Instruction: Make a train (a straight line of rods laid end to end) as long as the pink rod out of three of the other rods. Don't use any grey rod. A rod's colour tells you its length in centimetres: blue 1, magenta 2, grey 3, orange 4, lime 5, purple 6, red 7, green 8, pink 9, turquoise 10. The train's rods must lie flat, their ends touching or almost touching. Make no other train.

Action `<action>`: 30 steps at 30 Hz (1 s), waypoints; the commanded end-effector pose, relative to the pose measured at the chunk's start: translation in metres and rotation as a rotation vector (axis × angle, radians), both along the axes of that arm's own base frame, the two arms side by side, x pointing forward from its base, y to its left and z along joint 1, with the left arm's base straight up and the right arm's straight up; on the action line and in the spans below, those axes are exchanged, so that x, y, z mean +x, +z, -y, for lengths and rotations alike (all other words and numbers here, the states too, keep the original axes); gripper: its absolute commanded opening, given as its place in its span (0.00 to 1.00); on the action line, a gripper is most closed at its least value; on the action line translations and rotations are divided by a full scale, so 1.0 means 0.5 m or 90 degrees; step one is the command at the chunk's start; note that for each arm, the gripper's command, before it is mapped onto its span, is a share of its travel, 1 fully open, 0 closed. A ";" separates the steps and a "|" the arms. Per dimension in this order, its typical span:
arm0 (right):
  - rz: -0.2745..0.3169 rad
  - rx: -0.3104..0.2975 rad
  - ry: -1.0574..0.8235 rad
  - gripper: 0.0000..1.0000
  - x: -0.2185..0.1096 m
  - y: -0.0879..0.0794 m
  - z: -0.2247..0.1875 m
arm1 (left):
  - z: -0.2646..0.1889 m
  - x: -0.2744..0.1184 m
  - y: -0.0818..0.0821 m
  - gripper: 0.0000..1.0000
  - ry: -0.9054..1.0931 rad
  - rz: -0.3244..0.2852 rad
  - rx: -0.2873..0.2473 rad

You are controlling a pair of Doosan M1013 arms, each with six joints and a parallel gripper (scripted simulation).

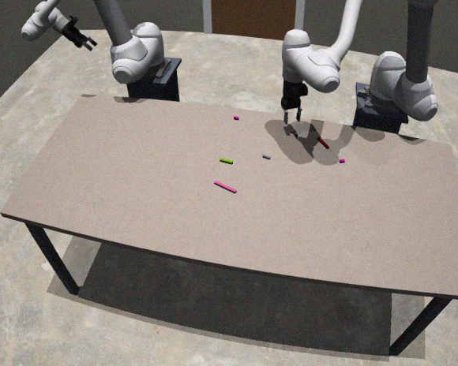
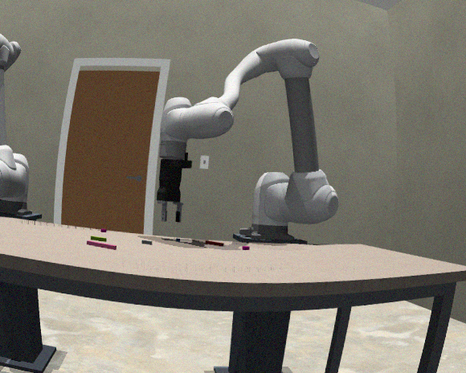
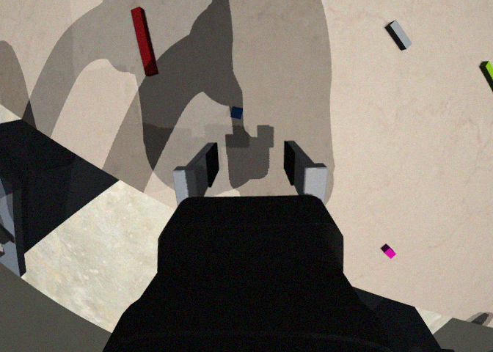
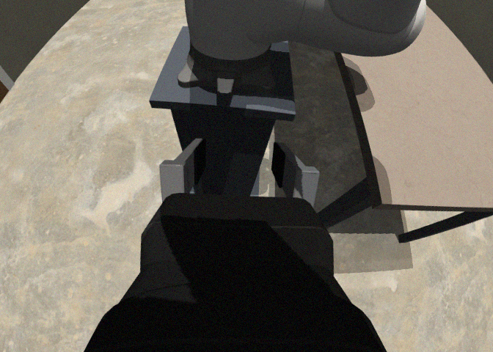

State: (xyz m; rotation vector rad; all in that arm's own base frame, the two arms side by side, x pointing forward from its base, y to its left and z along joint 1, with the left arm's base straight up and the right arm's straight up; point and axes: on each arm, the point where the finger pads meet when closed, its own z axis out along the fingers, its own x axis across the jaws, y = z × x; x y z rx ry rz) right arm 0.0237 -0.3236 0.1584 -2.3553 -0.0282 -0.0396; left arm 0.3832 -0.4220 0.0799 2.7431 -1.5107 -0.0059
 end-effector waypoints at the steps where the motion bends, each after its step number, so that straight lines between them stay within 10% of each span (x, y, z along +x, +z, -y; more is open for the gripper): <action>1: 0.000 -0.001 0.000 1.00 0.000 0.001 0.001 | -0.019 0.014 0.001 1.00 0.106 0.005 0.004; 30: 0.000 -0.001 0.000 1.00 0.000 0.001 0.001 | -0.117 0.066 0.001 1.00 0.678 0.003 0.006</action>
